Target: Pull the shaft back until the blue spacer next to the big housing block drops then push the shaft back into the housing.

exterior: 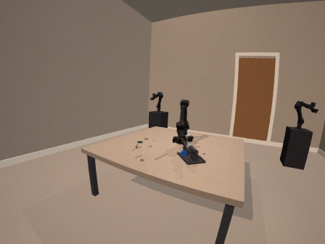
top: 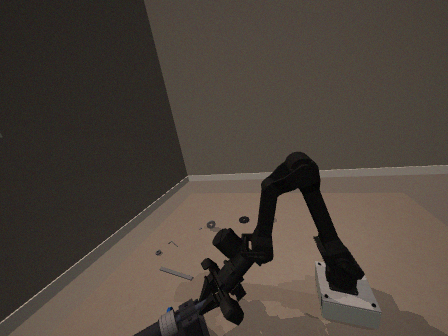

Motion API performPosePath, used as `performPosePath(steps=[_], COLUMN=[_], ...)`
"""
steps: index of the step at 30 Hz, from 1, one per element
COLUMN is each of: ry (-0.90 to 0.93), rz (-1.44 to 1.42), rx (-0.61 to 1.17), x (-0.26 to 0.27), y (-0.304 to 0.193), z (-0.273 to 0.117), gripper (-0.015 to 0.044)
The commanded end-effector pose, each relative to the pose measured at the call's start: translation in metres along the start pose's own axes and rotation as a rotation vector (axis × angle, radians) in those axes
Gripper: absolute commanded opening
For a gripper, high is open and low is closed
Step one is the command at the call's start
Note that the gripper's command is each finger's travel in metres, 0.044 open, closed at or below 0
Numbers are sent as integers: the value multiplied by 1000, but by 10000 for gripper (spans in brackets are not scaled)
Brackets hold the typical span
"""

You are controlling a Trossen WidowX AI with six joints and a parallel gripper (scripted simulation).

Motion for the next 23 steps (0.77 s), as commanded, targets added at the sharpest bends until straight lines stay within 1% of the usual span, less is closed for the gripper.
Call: performPosePath(steps=[1, 10, 23], ry=[-2, -2, 0], rz=[1, 1, 2], rx=[2, 2, -1], x=[0, 0, 0], y=[-2, -2, 0], z=[3, 3, -1], gripper=[0, 0, 341])
Point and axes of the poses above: the point midway between the two fingers, 35 mm back from their tips, its own z axis out along the fingers, its own x axis across the jaws, y = z × x, the point moved 9 cm from there along -z, back along the fingers, and after that the axes turned 13 degrees about -z, right-handed, at the moved point
